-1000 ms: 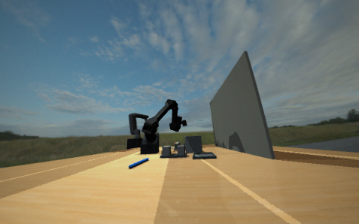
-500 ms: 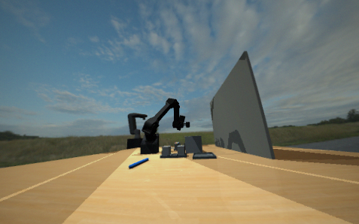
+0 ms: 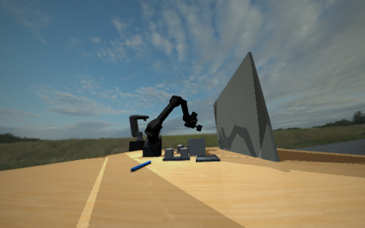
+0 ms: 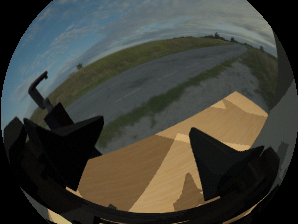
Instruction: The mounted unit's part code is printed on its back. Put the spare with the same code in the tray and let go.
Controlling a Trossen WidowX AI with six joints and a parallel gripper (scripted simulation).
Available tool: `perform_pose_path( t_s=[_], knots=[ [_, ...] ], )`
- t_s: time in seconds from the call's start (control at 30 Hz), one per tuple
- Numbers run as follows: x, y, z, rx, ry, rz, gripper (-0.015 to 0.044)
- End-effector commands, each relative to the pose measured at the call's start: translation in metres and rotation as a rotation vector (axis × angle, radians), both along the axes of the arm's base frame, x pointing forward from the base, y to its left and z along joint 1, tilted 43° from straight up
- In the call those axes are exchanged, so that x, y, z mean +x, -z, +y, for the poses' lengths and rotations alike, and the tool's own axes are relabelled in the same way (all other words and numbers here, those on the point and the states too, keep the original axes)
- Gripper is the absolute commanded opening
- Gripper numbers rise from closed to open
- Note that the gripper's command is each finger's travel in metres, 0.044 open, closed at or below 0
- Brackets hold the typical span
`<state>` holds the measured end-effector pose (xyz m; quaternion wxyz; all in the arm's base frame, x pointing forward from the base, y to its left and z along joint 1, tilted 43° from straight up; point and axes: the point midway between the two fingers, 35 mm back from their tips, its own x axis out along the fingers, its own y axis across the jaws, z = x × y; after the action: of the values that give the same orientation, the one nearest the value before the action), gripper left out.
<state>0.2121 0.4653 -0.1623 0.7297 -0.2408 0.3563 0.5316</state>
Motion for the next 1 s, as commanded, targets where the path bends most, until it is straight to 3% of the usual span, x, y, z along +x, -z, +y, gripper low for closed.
perform_pose_path(
  t_s=[0.0, 0.5, 0.97],
  knots=[
    [0.057, -0.032, -0.037, -0.205, 0.292, 0.036, 0.044],
    [0.106, -0.099, -0.122, -0.515, 0.673, 0.057, 0.044],
    [0.125, -0.194, -0.216, -0.796, 0.979, 0.012, 0.044]
  ],
)
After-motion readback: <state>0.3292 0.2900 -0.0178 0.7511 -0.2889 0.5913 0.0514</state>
